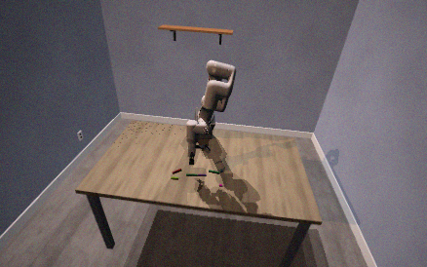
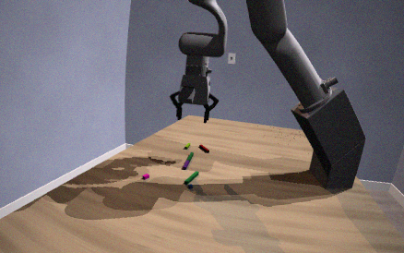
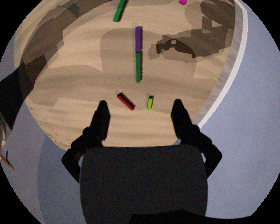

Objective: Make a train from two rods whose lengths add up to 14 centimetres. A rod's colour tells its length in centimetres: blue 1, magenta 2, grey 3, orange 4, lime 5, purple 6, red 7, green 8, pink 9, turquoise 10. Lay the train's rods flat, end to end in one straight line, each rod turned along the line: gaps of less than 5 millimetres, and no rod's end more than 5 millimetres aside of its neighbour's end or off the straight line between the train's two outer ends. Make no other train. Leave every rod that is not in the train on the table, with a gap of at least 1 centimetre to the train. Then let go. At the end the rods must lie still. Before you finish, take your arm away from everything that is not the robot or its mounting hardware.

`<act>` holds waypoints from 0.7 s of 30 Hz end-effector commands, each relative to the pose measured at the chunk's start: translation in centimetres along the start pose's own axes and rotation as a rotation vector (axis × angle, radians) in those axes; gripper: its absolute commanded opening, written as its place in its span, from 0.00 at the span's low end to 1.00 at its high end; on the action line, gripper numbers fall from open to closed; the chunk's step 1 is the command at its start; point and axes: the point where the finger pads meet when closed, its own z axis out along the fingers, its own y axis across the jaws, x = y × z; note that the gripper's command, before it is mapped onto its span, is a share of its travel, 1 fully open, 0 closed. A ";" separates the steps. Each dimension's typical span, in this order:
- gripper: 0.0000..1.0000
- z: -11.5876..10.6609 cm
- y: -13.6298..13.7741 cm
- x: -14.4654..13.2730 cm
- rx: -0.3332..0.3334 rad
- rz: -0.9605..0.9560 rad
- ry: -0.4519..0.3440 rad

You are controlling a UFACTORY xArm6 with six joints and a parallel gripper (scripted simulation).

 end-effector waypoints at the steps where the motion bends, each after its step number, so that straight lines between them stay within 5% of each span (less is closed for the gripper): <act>1: 1.00 -1.8 0.1 0.0 0.024 0.002 0.006; 12: 1.00 -4.6 0.2 0.0 0.024 0.002 0.006; 21: 1.00 -4.9 0.2 0.0 0.024 0.002 0.006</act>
